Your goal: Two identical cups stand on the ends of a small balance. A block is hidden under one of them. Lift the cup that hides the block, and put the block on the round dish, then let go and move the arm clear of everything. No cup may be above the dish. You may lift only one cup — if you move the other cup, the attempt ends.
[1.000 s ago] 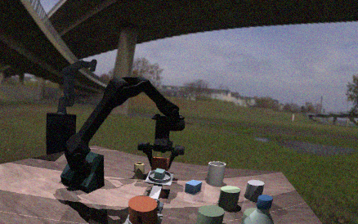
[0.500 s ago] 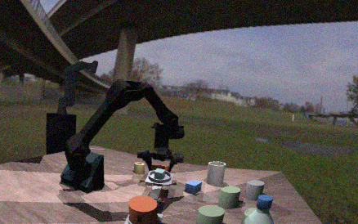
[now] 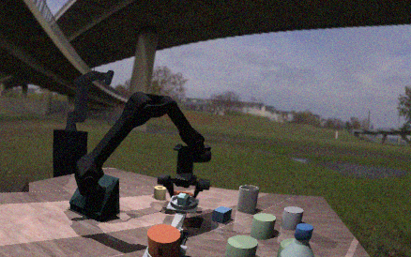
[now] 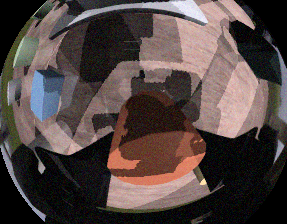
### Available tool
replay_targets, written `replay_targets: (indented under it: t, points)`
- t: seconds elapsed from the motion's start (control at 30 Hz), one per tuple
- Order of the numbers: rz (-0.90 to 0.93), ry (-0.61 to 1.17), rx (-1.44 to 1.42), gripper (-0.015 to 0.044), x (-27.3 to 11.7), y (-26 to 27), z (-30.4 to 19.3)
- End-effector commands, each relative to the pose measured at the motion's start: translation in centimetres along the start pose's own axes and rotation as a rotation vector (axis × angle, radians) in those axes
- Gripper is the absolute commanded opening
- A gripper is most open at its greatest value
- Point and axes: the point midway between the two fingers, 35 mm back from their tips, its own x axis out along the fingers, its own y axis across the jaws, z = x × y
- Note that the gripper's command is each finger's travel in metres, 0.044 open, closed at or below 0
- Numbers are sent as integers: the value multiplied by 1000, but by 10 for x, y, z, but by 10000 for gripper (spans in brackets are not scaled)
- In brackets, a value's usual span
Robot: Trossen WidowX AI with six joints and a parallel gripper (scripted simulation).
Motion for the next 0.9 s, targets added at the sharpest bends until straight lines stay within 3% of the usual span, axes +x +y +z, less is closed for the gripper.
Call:
replay_targets:
  t: [0.0,0.27,0.37,0.53,0.63,0.77,0.87]
  points:
    - [0,-1,1,236,0,0,0]
    - [1,0,1,440,-12,1,0]
    - [1,-1,0,440,-50,0,0]
    - [1,-1,-1,440,-53,0,0]
    - [2,-1,36,361,-65,7,23]
    - [1,-5,139,260,-93,18,90]
    - [0,-10,196,260,-105,19,128]
